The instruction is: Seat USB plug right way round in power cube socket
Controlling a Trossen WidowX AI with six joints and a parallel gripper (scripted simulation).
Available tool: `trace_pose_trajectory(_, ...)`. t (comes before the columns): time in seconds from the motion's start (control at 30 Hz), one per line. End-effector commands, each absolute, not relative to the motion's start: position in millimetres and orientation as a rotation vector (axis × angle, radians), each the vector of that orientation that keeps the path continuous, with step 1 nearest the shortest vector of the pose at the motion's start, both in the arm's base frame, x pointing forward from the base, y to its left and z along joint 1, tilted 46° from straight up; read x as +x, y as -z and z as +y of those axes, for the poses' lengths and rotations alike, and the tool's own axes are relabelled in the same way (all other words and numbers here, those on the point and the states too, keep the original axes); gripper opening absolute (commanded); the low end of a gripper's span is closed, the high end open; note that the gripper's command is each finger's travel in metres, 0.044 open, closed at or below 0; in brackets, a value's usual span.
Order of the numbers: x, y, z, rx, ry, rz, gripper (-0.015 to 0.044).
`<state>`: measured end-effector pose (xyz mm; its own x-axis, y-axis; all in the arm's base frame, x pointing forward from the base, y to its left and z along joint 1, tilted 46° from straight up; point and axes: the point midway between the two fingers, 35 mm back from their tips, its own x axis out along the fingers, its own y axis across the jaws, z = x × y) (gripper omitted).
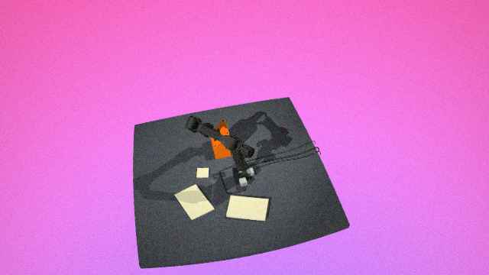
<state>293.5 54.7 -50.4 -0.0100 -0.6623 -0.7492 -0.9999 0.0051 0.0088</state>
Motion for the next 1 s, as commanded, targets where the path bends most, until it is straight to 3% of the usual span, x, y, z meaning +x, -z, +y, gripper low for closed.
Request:
trace_pose_trajectory(0.0,293.0,51.4,53.1,-1.718,-0.782,1.731,0.0000)
trace_pose_trajectory(0.97,292.9,53.8,50.6,-1.718,-0.782,1.732,0.0000)
